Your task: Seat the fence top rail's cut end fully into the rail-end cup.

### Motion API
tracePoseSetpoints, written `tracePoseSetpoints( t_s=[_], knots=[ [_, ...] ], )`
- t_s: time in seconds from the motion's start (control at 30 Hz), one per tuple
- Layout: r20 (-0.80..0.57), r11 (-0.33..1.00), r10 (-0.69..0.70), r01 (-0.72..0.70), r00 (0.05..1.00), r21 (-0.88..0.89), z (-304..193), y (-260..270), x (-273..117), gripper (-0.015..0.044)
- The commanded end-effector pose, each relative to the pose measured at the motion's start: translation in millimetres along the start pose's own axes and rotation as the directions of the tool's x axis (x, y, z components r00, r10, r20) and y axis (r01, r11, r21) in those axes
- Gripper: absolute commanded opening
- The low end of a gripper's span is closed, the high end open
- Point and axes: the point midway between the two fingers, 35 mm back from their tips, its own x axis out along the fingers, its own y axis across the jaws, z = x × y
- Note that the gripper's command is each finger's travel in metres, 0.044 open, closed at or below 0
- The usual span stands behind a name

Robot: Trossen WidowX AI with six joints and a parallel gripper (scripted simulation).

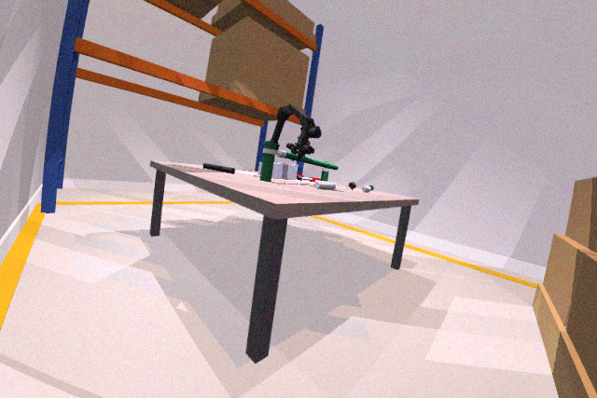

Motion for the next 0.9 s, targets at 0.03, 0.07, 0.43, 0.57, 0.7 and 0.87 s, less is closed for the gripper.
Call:
tracePoseSetpoints(
  t_s=[0.03, 0.07, 0.43, 0.57, 0.7, 0.87],
  knots=[
    [-0.016, 1.0, -0.005, 0.006, 1.0, 0.016, -10.1, 0.2, 2.2, 0.0],
    [-0.016, 1.0, -0.005, 0.006, 1.0, 0.016, -10.7, 0.5, 2.4, 0.0],
    [-0.017, 1.0, -0.005, 0.005, 1.0, 0.016, -15.4, 4.5, 5.1, 0.0],
    [0.01, 1.0, -0.01, 0.01, 1.0, 0.002, -3.5, 1.7, 2.7, 0.0],
    [0.01, 1.0, -0.01, 0.01, 1.0, 0.002, -3.5, 1.7, 2.7, 0.0],
    [0.01, 1.0, -0.01, 0.01, 1.0, 0.002, -3.5, 1.7, 2.7, 0.0053]
  ],
)
